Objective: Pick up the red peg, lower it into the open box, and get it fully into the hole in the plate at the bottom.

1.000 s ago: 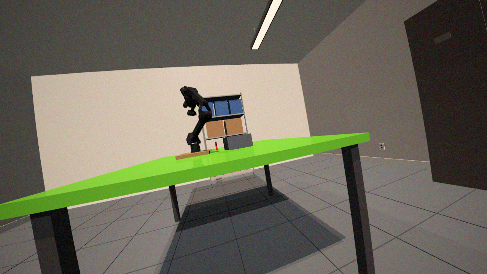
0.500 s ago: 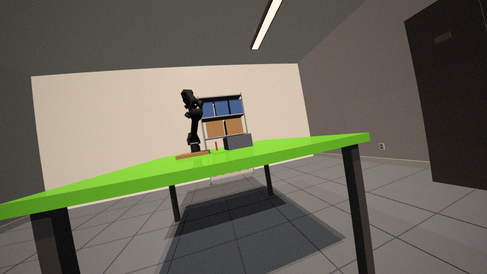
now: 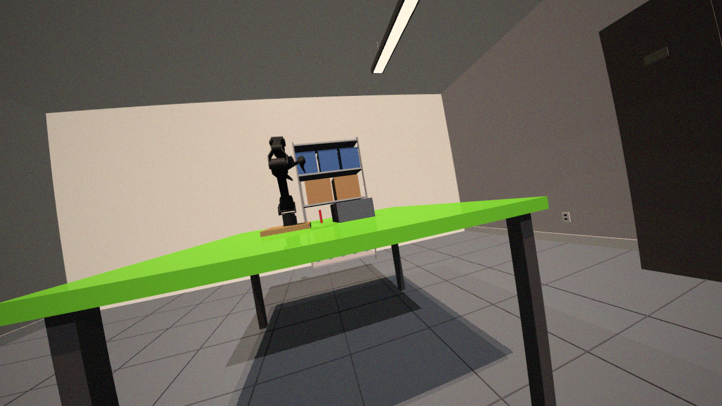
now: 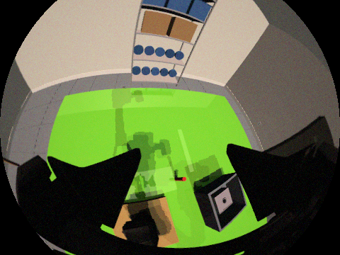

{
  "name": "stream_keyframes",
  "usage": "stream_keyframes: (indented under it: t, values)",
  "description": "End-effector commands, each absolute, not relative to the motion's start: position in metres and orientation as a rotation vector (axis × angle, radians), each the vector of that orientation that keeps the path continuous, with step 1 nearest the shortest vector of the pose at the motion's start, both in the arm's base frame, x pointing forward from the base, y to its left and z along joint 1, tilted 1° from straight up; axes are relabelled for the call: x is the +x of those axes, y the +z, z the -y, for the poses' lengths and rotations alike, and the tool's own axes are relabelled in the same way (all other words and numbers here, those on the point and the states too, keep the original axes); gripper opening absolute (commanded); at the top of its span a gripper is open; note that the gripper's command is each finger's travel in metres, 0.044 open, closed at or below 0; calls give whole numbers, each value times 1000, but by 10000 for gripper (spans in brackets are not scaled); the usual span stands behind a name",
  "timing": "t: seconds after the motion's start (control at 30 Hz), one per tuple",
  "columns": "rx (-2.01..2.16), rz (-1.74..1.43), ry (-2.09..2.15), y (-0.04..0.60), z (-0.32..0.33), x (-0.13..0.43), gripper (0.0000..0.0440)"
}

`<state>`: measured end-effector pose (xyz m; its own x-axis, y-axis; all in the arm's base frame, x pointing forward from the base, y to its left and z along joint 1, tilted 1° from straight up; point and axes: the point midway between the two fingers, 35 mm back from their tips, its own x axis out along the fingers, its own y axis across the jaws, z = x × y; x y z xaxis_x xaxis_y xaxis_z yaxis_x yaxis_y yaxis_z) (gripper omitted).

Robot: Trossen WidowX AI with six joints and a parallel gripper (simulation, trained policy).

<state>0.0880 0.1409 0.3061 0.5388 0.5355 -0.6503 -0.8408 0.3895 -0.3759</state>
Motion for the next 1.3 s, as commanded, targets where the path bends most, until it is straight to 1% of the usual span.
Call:
stream_keyframes:
  t: [0.0,0.63,1.27]
  values:
    - [-700,-552,869,295,-142,91,440]
    - [-289,-982,477,246,-136,118,440]
    - [94,-1312,-21,187,-119,139,440]
